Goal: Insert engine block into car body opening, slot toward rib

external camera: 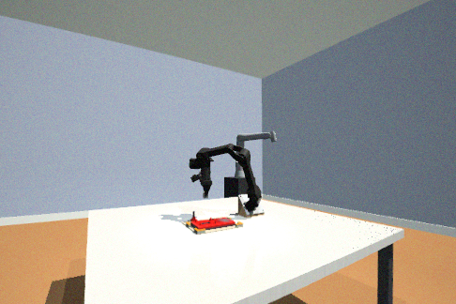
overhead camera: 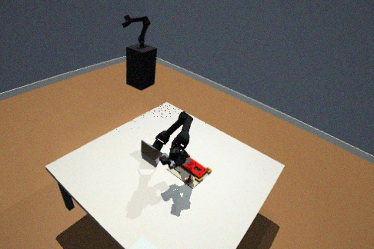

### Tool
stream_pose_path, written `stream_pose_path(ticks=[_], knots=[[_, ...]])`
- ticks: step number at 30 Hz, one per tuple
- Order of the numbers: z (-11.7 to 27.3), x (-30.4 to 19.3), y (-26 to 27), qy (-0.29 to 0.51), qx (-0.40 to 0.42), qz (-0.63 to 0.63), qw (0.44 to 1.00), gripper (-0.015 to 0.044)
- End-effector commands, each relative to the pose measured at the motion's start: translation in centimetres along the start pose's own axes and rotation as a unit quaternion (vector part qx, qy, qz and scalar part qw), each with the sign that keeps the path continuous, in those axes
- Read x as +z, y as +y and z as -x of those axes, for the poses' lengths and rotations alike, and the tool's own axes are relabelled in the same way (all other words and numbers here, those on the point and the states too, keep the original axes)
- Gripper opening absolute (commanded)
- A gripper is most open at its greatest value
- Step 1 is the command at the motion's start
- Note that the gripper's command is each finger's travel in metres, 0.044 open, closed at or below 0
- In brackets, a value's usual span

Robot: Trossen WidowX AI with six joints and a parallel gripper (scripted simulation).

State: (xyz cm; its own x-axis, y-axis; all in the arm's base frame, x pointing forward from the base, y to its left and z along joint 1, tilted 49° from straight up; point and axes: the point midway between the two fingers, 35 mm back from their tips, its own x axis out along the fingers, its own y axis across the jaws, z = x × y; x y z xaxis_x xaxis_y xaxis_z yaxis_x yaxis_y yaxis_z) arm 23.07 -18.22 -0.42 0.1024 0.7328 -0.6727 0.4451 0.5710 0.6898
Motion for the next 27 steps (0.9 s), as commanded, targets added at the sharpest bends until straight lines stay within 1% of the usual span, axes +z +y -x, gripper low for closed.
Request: stream_pose_path(ticks=[1, 7, 14, 20, 27], knots=[[-0.15, -0.04, 0.03, 0.000, 0.002, -0.075, 0.997, 0.0000], [-0.24, -0.04, 0.03, 0.000, 0.002, -0.178, 0.984, 0.0000], [-0.33, -0.04, 0.03, 0.000, 0.002, -0.296, 0.955, 0.0000], [-0.42, -0.04, 0.03, 0.000, 0.002, -0.393, 0.919, 0.0000], [-0.52, -0.04, 0.03, 0.001, 0.002, -0.502, 0.865, 0.0000]])
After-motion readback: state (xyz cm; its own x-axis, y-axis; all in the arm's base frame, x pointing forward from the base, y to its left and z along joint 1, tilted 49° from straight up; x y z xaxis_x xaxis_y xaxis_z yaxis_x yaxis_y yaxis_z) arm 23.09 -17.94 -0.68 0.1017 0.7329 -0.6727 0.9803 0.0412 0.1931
